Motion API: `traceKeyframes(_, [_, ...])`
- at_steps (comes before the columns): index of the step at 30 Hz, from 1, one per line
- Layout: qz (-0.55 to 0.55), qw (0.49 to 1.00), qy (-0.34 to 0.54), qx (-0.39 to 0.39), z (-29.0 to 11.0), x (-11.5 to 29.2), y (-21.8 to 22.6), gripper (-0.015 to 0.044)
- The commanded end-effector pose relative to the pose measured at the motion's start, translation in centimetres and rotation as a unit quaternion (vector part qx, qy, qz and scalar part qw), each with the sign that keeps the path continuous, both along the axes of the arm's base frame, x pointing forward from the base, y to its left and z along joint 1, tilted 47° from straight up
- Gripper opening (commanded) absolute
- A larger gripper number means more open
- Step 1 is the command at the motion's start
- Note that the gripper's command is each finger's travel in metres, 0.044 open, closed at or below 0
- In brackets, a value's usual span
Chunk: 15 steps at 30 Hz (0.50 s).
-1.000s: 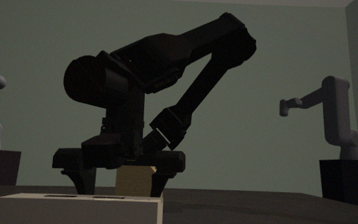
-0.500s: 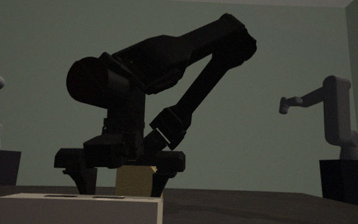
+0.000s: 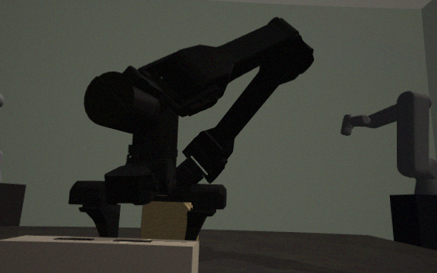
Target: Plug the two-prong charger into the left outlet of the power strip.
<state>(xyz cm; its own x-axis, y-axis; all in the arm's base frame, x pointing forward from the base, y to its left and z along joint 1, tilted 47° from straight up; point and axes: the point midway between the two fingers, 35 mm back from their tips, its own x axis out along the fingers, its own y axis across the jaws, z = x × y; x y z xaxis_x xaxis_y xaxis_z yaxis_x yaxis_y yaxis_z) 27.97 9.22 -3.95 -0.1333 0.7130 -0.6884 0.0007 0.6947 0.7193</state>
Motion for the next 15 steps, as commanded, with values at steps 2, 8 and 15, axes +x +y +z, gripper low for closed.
traceKeyframes(2, [0.002, 1.0, -0.001, 0.001, 0.0, -0.7, 0.0, 0.044])
traceKeyframes(8, [0.002, 1.0, -0.001, 0.001, 0.1, -1.3, 0.0, 0.044])
traceKeyframes(15, [0.002, 1.0, -0.001, 0.001, 0.1, -2.1, -0.1, 0.044])
